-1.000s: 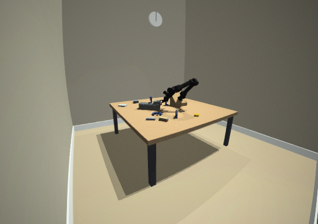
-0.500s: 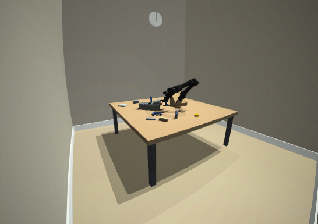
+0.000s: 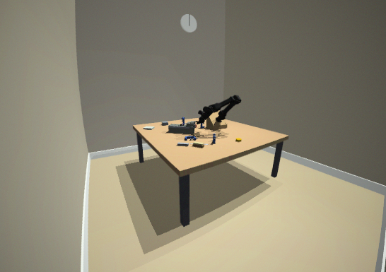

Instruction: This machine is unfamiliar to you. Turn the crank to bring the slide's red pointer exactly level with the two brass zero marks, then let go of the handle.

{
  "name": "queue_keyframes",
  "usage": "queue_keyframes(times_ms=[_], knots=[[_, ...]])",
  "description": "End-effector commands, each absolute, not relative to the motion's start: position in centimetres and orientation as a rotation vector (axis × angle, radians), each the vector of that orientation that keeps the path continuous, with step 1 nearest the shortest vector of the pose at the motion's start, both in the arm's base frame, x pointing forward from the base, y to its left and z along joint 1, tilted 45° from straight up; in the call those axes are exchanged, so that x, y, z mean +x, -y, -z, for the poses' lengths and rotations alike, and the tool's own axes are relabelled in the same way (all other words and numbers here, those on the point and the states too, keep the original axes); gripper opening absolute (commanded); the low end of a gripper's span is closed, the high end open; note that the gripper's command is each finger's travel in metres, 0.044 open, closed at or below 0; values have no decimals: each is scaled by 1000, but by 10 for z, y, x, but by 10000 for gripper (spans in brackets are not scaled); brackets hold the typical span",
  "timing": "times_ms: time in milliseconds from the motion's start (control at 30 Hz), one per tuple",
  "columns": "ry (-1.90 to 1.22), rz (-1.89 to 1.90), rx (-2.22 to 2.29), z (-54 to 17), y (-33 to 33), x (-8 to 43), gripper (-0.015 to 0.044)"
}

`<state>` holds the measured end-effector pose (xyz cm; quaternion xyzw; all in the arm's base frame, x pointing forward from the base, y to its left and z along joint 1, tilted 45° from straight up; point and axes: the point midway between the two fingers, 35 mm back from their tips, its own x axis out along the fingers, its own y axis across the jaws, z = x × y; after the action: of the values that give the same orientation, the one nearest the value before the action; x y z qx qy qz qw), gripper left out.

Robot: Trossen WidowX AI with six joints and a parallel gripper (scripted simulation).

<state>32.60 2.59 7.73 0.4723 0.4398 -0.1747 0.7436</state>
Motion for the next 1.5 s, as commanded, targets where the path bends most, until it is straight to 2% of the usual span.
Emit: queue_keyframes(times_ms=[0,1467], knots=[[-967,391,1030,-73,-21,320,0],[-967,391,1030,-67,-20,315,0]])
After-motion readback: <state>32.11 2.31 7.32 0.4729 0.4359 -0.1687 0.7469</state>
